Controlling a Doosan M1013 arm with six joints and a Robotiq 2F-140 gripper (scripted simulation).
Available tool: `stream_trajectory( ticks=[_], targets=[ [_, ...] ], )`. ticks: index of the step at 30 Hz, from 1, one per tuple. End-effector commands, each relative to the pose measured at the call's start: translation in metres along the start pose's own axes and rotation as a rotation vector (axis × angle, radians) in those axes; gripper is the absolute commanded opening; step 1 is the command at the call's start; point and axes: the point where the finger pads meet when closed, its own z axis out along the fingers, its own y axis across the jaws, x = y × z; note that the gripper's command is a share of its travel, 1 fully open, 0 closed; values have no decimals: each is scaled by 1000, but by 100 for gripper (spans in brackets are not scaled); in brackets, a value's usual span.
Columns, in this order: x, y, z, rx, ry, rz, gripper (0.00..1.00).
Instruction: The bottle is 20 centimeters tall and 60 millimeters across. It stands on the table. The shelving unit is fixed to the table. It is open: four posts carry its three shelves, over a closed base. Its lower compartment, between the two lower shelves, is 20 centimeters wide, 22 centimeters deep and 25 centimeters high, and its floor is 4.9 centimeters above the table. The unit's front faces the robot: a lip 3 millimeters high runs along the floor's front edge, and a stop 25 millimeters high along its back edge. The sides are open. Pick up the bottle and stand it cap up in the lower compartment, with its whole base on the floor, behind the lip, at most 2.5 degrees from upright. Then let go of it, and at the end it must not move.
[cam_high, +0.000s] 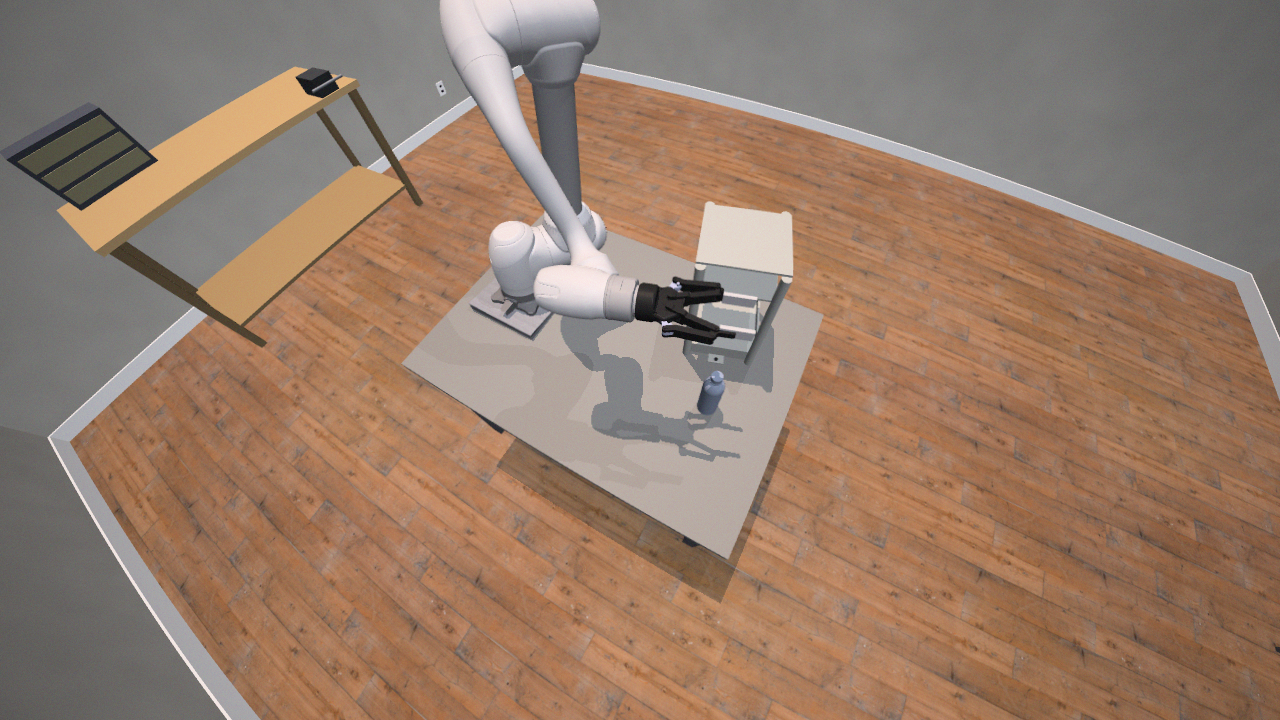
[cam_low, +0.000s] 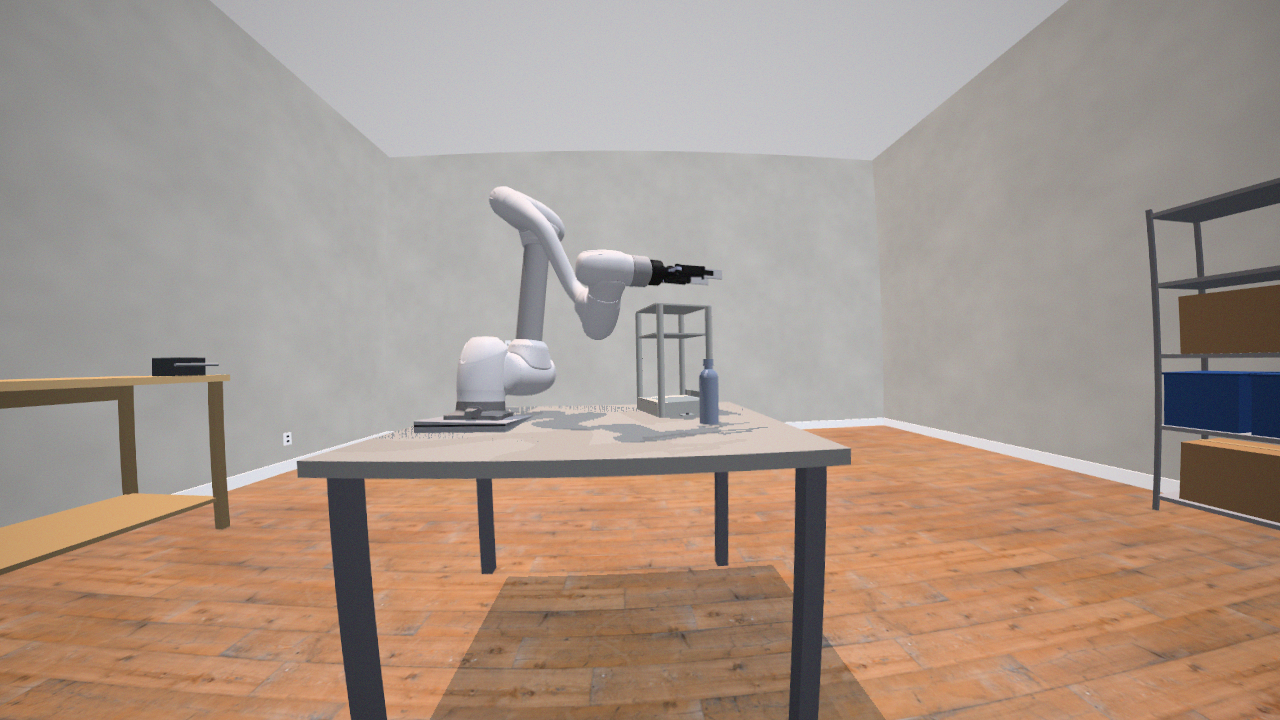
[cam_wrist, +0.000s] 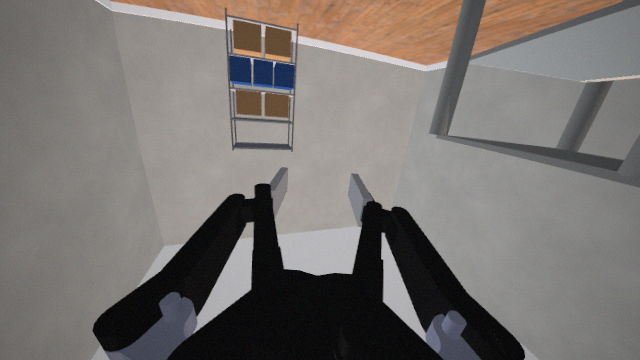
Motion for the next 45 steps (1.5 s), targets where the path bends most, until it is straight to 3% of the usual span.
stream_trajectory(
  ticks=[1, 27, 45],
  targets=[
    [0, 0, 0, 0, 0, 0, 48],
    [20, 0, 0, 0, 0, 0, 48],
    [50, 0, 0, 0, 0, 0, 48]
  ],
)
